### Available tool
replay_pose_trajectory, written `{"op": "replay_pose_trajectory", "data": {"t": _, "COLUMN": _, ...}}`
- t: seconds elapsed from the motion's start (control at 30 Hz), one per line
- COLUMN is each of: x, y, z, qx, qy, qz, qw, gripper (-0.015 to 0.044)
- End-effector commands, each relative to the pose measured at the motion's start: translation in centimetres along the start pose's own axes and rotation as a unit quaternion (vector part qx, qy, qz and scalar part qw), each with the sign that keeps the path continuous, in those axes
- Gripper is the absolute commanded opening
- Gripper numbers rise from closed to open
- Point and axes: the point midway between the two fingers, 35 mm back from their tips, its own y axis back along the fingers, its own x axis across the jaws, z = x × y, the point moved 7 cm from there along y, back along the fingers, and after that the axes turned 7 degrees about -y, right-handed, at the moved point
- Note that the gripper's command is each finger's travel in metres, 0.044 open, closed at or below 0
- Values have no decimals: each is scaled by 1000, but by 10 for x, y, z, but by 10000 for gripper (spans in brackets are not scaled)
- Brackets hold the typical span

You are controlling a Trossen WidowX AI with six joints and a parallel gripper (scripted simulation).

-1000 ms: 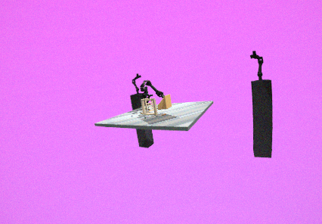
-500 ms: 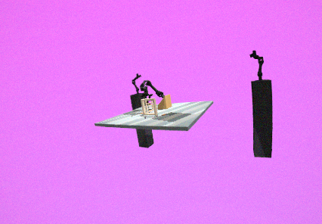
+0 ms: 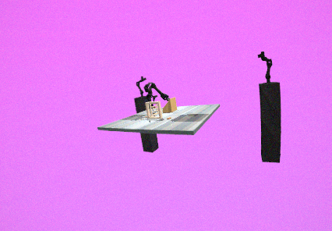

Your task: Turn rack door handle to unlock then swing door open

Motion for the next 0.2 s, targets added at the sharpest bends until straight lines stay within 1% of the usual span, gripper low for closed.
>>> {"op": "replay_pose_trajectory", "data": {"t": 0.0, "x": 1, "y": 6, "z": 0, "qx": -1, "qy": -1, "qz": 3, "qw": 1000, "gripper": 282}}
{"op": "replay_pose_trajectory", "data": {"t": 0.17, "x": 1, "y": 13, "z": 0, "qx": -1, "qy": -1, "qz": 3, "qw": 1000, "gripper": 282}}
